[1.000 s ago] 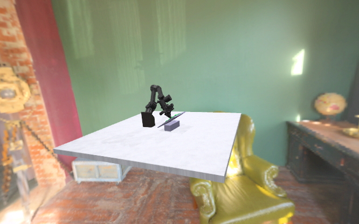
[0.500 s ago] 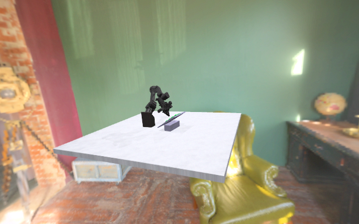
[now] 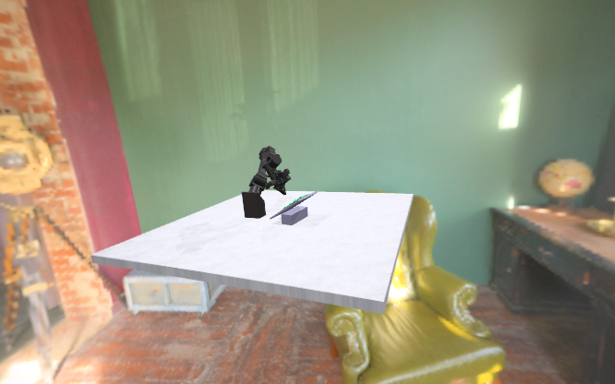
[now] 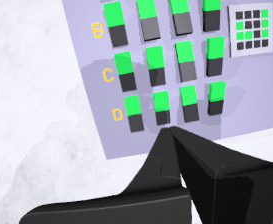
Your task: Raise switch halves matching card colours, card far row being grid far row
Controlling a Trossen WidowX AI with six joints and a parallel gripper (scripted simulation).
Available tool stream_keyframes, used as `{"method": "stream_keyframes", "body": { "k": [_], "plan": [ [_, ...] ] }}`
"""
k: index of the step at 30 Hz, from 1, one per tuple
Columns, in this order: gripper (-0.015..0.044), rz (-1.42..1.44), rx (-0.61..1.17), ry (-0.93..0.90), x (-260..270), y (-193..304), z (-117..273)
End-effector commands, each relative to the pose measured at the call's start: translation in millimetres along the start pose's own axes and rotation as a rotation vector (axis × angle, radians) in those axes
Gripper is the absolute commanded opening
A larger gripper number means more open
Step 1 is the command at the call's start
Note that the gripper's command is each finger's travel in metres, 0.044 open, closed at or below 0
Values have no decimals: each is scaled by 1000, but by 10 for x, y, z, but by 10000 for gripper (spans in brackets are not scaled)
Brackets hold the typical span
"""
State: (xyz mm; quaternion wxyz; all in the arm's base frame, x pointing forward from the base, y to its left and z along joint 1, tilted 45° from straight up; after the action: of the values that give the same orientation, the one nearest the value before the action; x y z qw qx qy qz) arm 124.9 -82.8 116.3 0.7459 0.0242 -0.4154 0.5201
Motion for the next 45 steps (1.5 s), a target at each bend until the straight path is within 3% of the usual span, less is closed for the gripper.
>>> {"method": "stream_keyframes", "body": {
  "k": [1,7,45],
  "plan": [
    [0,3,-2,-6,-72,12,-8],
    [0,4,21,-12,-68,-22,-347],
    [0,4,20,-14,-64,-22,-589]
  ]
}}
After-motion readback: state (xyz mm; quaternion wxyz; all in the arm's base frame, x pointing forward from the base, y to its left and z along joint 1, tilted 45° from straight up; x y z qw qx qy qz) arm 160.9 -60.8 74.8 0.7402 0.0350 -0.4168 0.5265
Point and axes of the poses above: the point midway between the two fingers, 35 mm back from their tips, its own z axis back along the fingers, its own x axis across the jaws, y = z × x, the point moved 10 cm from there along z, back along the fingers, and after that the axes turned 8 degrees about z, right-handed, at the moved point
